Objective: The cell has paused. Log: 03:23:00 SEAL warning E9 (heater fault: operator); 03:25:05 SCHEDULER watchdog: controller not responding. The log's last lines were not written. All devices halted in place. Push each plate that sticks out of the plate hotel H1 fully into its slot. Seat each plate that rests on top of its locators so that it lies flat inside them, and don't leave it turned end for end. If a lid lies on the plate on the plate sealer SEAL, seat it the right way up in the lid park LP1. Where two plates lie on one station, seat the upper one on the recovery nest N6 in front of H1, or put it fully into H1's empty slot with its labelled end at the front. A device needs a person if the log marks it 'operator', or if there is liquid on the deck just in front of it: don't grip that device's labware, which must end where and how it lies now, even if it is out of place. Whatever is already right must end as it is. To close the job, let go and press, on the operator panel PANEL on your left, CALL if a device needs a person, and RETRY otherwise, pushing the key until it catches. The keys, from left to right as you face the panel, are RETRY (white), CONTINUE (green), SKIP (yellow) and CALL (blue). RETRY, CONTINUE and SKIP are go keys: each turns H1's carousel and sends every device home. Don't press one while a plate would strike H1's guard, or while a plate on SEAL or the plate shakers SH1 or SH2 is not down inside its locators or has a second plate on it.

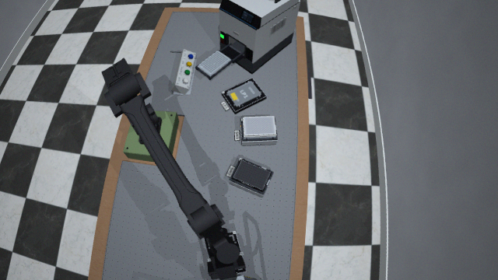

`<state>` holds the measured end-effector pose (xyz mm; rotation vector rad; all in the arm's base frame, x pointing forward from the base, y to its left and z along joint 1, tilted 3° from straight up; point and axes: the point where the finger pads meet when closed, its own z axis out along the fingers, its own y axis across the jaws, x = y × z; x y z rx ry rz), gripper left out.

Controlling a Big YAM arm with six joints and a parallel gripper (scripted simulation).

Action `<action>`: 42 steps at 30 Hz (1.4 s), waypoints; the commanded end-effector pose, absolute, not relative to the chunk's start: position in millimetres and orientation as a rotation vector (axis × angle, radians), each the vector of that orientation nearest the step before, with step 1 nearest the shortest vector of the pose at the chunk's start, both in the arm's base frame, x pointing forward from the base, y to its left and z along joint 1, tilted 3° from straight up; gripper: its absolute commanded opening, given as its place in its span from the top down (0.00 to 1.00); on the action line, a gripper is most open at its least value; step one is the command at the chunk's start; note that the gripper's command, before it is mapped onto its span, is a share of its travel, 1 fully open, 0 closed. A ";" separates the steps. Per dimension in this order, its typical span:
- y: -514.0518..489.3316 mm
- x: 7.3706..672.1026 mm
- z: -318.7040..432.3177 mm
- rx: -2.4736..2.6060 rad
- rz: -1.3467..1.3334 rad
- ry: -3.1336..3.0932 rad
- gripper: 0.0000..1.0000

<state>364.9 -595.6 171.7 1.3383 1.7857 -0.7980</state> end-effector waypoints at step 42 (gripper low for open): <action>-532.9 355.2 193.2 1.320 -0.795 1.734 1.00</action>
